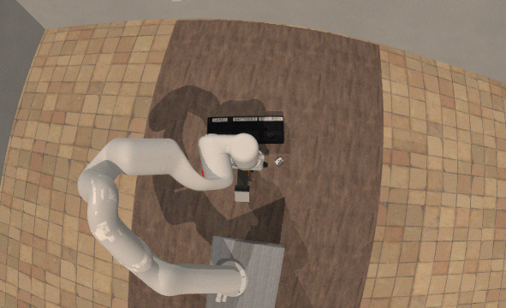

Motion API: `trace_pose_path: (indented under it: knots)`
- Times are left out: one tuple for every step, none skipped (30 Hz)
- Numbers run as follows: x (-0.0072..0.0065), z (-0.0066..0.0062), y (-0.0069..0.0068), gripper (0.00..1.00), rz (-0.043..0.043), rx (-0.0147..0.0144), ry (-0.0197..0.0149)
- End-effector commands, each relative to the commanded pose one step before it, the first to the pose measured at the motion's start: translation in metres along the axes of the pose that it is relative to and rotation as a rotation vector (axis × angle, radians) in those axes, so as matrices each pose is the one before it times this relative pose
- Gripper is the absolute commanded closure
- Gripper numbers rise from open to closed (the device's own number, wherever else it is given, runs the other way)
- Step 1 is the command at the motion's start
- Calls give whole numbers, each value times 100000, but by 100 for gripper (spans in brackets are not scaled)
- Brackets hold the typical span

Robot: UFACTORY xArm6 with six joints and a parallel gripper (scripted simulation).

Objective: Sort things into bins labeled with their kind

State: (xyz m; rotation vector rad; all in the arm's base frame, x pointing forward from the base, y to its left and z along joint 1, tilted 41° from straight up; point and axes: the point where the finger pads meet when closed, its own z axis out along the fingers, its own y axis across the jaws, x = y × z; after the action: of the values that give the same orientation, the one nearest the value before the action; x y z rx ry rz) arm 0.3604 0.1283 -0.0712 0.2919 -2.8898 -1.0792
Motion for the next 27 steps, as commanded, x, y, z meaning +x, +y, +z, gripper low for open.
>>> trace_pose_path:
  knots:
    - [-45, 600, -13, 72, -52, 58, -226]
    - [13, 133, 2, 72, 0, -1, 1]
    - [12, 133, 2, 72, 0, -1, 1]
    - [10, 133, 2, 72, 0, -1, 1]
    - [8, 0, 1, 72, 0, 0, 0]
    - [0, 0, 0, 72, 0, 0, 0]
    - [0, 0, 0, 72, 0, 0, 0]
    - [3, 1, 0, 72, 0, 0, 0]
    - [1, 0, 0, 72, 0, 0, 0]
    - [1, 0, 0, 72, 0, 0, 0]
    - [0, -8, 1, 72, 1, 1, 3]
    - [1, 2, 0, 72, 0, 0, -1]
    - [2, 2, 0, 72, 0, 0, -1]
    - [2, 1, 0, 72, 0, 0, 0]
    - [2, 1, 0, 72, 0, 0, 0]
    - [2, 1, 0, 72, 0, 0, 0]
    - [2, 1, 0, 72, 0, 0, 0]
    - [2, 0, 0, 72, 0, 0, 0]
    - [0, 0, 0, 100, 0, 0, 0]
    - [0, 0, 0, 100, 0, 0, 0]
    - [0, 0, 0, 100, 0, 0, 0]
    - [0, 0, 0, 100, 0, 0, 0]
    - [0, 0, 0, 100, 0, 0, 0]
    - [0, 0, 0, 100, 0, 0, 0]
    - [0, 0, 0, 100, 0, 0, 0]
    - [0, 0, 0, 100, 0, 0, 0]
    - [0, 0, 0, 100, 0, 0, 0]
